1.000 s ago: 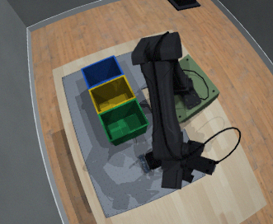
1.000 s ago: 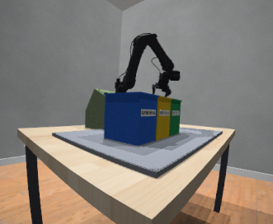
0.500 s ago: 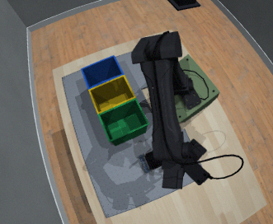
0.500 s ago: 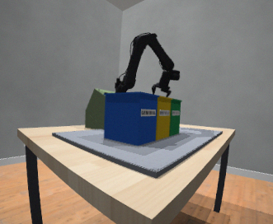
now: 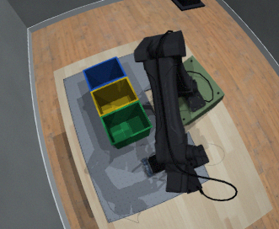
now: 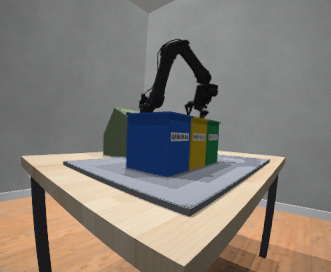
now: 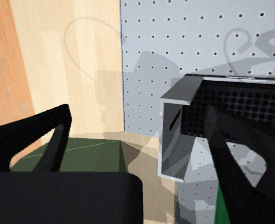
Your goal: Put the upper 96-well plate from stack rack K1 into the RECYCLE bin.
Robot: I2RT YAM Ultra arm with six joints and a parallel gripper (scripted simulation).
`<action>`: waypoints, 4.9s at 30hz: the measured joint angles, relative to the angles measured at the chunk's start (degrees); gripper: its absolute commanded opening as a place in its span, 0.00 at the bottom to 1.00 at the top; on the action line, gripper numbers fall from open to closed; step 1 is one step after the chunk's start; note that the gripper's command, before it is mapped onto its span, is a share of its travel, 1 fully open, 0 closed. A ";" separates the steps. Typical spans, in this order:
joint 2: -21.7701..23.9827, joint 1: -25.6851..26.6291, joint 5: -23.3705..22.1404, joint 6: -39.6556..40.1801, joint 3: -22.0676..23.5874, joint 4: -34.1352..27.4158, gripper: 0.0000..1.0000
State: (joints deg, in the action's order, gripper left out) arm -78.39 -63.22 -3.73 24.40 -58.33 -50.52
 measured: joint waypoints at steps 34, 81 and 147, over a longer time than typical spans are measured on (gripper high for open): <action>1.66 -1.14 16.31 -54.14 -2.23 -6.80 1.00; 2.36 -2.60 27.41 -89.53 -3.91 -11.21 1.00; -1.33 2.19 26.29 -84.76 4.20 1.18 1.00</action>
State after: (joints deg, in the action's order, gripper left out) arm -79.72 -61.04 22.57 -60.36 -54.13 -49.34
